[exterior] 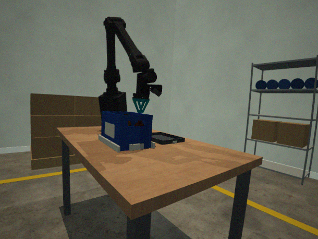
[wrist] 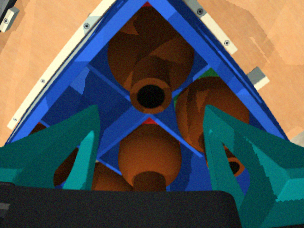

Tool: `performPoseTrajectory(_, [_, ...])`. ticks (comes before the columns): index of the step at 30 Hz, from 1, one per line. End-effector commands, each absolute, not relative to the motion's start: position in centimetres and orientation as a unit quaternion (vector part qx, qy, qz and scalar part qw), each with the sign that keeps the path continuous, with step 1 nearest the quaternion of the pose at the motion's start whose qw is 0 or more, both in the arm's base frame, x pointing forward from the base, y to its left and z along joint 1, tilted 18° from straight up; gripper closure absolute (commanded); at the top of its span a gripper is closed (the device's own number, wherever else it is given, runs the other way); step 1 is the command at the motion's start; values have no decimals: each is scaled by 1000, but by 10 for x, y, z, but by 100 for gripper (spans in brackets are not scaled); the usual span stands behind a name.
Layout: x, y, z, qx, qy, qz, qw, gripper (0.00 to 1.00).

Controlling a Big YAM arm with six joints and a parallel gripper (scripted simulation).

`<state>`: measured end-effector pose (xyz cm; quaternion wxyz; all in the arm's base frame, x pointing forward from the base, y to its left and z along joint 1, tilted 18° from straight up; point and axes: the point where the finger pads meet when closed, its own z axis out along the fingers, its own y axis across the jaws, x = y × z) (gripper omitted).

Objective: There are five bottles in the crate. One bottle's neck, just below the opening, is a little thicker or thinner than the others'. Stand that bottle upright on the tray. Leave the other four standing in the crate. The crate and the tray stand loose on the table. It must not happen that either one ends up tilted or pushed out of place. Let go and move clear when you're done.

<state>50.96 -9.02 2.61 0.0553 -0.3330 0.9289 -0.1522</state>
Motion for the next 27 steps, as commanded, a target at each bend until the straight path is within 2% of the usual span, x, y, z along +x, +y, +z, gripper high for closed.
performPoseTrajectory(1, [512, -96, 21, -333, 929, -152, 56, 39])
performPoseTrajectory(27, [510, -97, 25, -332, 929, -154, 60, 39])
